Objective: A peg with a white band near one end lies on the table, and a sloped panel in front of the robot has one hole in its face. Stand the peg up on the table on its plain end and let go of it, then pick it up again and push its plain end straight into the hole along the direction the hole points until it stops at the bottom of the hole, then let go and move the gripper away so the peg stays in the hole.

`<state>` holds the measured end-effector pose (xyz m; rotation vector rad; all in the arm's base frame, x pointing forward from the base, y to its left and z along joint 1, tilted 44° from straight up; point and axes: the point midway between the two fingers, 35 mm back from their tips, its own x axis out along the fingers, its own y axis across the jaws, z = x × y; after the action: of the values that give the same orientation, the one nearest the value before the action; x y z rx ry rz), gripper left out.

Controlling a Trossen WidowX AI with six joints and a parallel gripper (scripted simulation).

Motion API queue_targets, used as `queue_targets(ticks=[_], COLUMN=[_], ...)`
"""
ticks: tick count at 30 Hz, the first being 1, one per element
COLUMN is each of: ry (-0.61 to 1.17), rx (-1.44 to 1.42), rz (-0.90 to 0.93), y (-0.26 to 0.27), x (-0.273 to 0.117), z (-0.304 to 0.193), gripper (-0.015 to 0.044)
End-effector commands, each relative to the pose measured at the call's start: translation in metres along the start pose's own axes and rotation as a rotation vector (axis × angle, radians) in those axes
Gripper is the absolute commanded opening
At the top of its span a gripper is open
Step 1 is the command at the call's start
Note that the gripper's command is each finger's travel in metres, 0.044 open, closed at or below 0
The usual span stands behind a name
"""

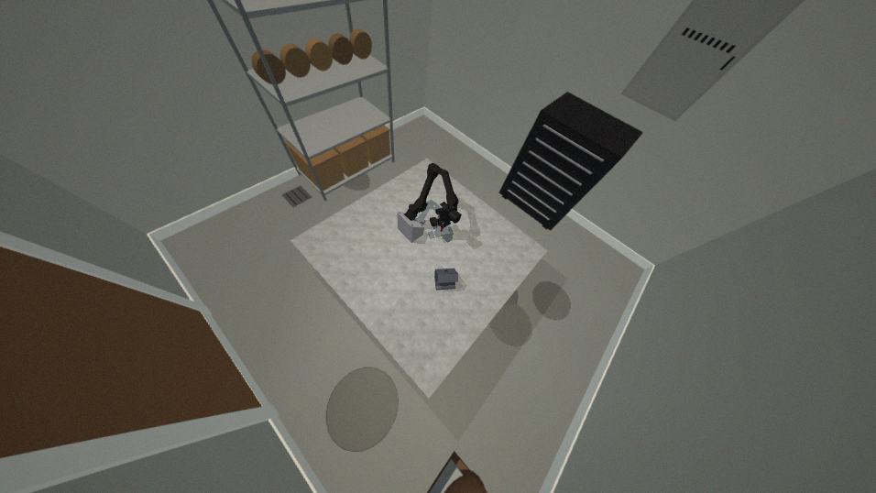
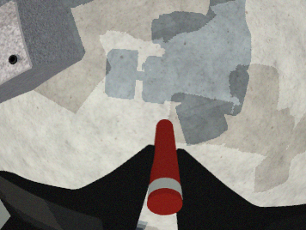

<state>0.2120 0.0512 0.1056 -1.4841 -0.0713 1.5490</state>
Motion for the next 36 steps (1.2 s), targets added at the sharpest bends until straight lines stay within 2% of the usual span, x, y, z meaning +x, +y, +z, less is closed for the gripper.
queue_targets(ticks=[1, 36], ry=[0.029, 0.330], rx=[0.027, 0.270], rz=[0.010, 0.022], y=[0.002, 0.018], x=[0.001, -0.003], z=[-0.009, -0.093], gripper=[0.0000, 0.0000])
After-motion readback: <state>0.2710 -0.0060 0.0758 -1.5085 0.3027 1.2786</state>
